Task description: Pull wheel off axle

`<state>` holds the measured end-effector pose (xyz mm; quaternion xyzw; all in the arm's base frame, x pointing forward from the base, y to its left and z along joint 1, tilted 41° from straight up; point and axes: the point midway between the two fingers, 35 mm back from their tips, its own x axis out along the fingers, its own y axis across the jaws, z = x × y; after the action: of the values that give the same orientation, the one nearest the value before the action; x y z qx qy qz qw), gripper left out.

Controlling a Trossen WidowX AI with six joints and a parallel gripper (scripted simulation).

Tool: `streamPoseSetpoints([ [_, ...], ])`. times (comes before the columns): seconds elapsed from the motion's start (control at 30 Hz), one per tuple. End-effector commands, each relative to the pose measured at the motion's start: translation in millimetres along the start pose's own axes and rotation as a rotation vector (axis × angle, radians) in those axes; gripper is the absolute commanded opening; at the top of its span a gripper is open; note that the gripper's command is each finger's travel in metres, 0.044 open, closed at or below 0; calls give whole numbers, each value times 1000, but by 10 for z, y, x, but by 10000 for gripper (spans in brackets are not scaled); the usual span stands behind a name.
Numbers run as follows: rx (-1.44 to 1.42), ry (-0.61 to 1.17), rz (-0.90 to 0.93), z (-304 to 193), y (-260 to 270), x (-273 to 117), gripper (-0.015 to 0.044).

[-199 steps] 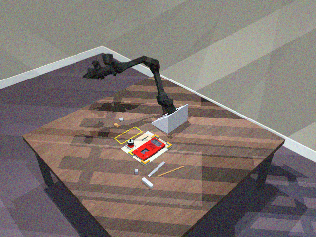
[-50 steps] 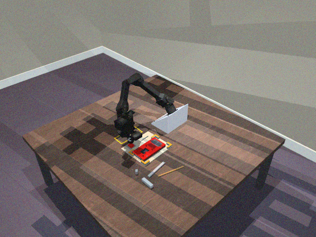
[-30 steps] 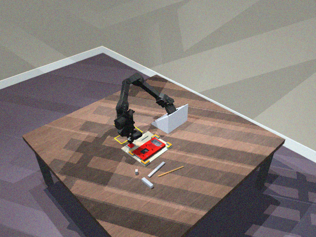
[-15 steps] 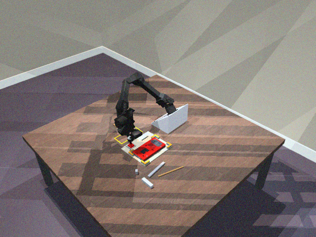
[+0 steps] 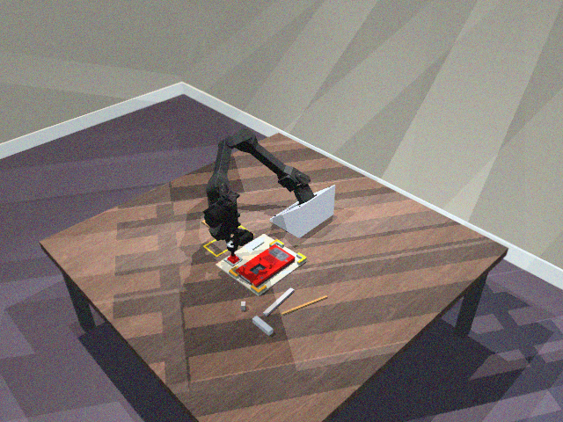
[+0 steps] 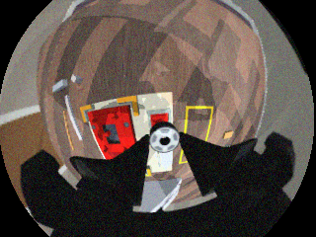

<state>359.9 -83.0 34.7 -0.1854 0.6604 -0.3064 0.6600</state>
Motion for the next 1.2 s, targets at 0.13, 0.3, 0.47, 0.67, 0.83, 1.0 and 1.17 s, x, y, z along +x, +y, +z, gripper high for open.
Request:
streamPoseSetpoints([
  [0.13,5,-2,6,2,1,-203,0],
  [0.3,5,-1,6,-30,14,-367,0],
  [0.47,-5,4,1,-72,-89,-289,0],
  [0.67,-4,4,4,-190,-365,-317,0],
  [0.83,-2,3,4,-306,-582,-334,0],
  [1.0,0,3,3,-436,-784,-348,0],
  [1.17,1,2,1,-580,-970,-357,0],
])
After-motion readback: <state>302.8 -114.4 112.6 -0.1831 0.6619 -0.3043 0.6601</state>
